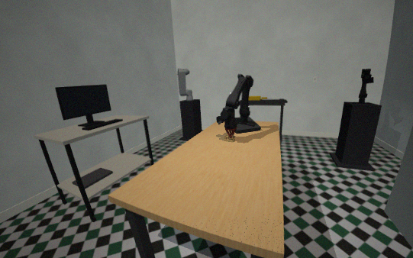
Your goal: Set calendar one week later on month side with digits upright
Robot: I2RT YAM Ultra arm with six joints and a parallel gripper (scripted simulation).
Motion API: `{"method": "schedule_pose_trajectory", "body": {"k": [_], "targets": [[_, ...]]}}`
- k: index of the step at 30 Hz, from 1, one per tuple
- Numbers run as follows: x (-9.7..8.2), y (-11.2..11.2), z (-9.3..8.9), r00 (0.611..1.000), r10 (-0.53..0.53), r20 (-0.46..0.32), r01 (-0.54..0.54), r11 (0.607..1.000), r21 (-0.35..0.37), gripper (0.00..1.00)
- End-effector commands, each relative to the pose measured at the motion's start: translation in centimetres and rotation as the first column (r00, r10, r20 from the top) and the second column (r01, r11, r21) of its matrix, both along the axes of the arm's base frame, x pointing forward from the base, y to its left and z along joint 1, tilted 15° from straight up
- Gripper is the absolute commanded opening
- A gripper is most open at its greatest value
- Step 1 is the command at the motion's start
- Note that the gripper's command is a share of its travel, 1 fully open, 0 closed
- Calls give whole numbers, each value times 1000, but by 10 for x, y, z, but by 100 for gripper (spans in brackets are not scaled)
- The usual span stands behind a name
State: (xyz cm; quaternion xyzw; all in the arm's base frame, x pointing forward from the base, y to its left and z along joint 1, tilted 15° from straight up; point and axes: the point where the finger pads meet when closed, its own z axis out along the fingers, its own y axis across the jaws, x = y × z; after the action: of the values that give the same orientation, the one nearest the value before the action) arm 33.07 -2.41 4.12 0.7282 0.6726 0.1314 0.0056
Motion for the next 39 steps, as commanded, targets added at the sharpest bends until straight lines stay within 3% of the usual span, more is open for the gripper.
{"method": "schedule_pose_trajectory", "body": {"k": [1, 39], "targets": [[1, -2, 3, 1000, -3, 10, 3, 1000, -10, 26], [3, -1, -5, 1000, -3, 10, 3, 1000, -10, 26]]}}
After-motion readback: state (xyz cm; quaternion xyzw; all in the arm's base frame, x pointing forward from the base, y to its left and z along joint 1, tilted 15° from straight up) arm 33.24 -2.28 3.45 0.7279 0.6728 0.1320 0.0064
